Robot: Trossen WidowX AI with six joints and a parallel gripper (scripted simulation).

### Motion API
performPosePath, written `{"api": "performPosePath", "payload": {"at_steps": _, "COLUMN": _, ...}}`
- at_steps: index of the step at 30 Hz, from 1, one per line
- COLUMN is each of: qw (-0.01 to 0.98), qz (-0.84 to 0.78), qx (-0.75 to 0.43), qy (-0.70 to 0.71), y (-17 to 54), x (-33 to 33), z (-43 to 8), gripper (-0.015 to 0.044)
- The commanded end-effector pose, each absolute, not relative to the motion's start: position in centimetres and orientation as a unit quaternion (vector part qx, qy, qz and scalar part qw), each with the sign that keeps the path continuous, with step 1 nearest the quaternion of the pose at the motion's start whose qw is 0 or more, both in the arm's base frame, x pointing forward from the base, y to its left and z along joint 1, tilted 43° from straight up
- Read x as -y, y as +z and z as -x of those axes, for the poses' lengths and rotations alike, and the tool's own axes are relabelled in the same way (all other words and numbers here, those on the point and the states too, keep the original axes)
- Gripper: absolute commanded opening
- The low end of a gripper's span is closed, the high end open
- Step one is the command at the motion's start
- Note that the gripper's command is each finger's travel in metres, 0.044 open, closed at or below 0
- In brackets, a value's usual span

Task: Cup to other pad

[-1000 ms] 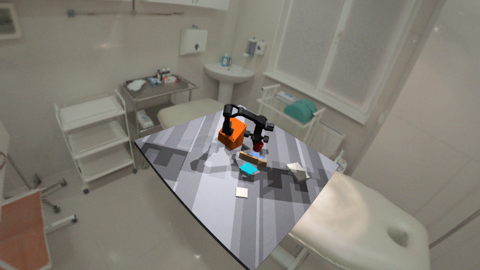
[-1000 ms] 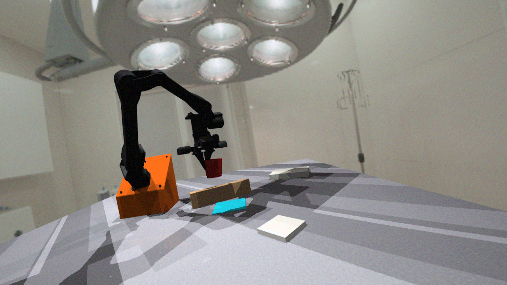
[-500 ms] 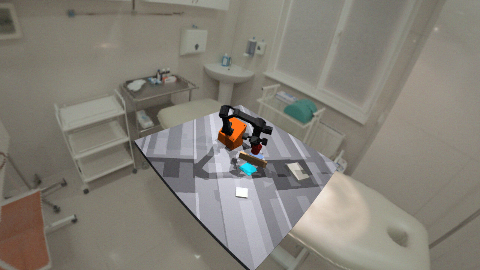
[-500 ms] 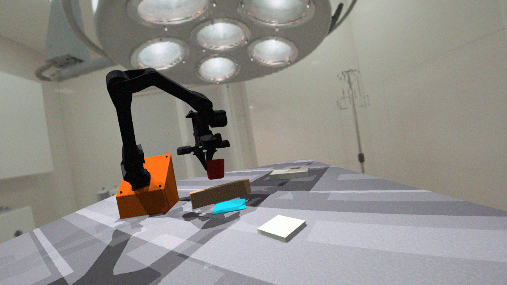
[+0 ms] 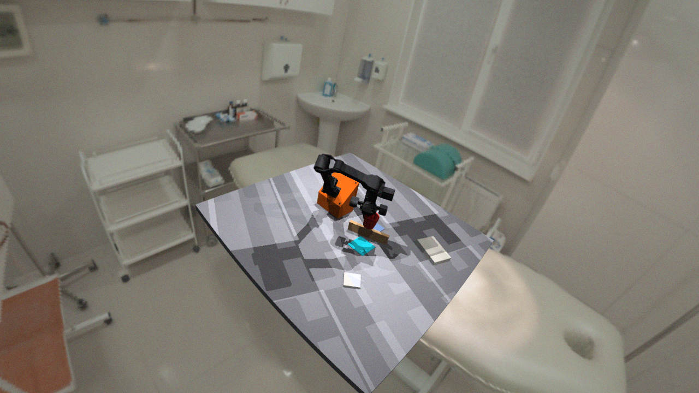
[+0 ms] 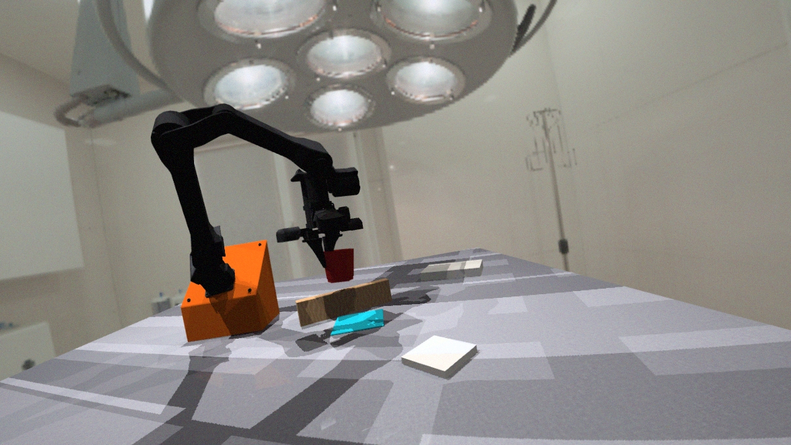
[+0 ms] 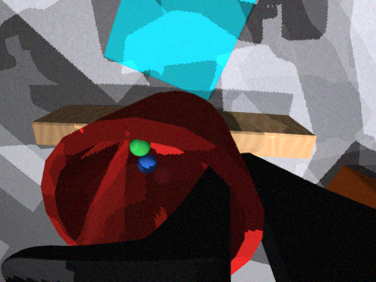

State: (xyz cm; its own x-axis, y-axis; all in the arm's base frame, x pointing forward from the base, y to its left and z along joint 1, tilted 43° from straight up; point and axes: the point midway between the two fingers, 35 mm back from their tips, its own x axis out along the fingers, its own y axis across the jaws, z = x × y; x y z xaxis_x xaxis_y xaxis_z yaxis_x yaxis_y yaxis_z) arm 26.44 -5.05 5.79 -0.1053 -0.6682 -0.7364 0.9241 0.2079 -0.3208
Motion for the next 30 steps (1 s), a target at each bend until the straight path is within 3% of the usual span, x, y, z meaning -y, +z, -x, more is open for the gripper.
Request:
{"api": "performPosePath", "payload": {"at_steps": 1, "qw": 0.654, "qz": -0.153, "qx": -0.420, "qy": -0.611, "y": 6.8, "x": 5.9, "z": -26.9, "gripper": 0.0000}}
{"api": "performPosePath", "payload": {"at_steps": 30, "qw": 0.654, "qz": -0.152, "qx": -0.419, "qy": -0.611, "y": 10.6, "x": 10.4, "z": -28.2, "gripper": 0.0000}}
